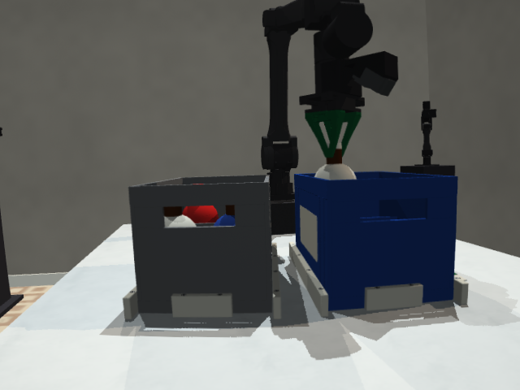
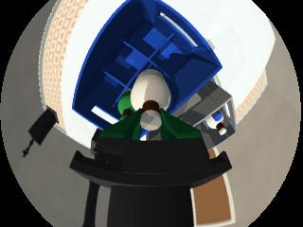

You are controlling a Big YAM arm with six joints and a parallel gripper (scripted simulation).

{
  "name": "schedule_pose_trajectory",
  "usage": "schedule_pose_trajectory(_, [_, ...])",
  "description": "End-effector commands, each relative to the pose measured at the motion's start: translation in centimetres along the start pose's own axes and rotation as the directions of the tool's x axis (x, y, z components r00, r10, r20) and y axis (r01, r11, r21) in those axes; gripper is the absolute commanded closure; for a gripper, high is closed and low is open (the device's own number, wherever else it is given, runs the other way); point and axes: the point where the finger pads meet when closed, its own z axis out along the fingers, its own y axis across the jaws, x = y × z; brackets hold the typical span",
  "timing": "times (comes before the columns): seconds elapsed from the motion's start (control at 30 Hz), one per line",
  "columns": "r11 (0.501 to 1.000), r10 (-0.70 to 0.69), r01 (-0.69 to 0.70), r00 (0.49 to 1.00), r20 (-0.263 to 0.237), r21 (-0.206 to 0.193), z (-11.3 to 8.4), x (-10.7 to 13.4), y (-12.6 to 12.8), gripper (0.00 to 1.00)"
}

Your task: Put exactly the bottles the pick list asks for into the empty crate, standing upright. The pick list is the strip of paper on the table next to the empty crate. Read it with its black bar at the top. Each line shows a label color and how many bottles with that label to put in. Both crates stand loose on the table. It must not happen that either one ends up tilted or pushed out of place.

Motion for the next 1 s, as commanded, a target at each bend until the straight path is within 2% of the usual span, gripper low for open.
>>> schedule_pose_trajectory(0.0, [0.999,0.0,-0.003,0.998,0.055,0.039,-2.0,-1.4,-0.8,1.0])
schedule_pose_trajectory(0.2, [0.999,0.0,-0.003,0.998,0.071,0.05,-2.5,-1.7,-1.0,1.0])
schedule_pose_trajectory(0.23, [0.998,-0.001,-0.004,0.996,0.089,0.063,-3.3,-2.2,-1.3,1.0])
schedule_pose_trajectory(0.33, [0.999,0.001,-0.002,0.999,0.048,0.034,-0.8,-1.4,-0.7,1.0])
schedule_pose_trajectory(0.4, [1.0,0.001,-0.002,0.999,0.043,0.031,-0.4,-1.3,-0.6,1.0])
schedule_pose_trajectory(0.5, [0.999,-0.001,-0.003,0.997,0.075,0.053,-1.8,-1.8,-1.0,1.0])
schedule_pose_trajectory(0.57, [0.998,-0.001,-0.004,0.996,0.084,0.059,-2.1,-2.1,-1.2,1.0])
schedule_pose_trajectory(0.63, [0.999,0.0,-0.003,0.998,0.064,0.045,-0.8,-1.7,-0.9,1.0])
schedule_pose_trajectory(0.67, [1.0,0.001,-0.002,1.0,0.029,0.021,1.1,-0.7,-0.1,1.0])
schedule_pose_trajectory(0.77, [1.0,0.001,-0.002,0.999,0.042,0.029,0.5,-1.1,-0.3,1.0])
schedule_pose_trajectory(0.8, [0.999,0.0,-0.003,0.998,0.068,0.049,-1.7,-1.9,-0.9,1.0])
schedule_pose_trajectory(0.97, [0.998,-0.001,-0.004,0.996,0.084,0.06,-1.6,-2.4,-1.0,1.0])
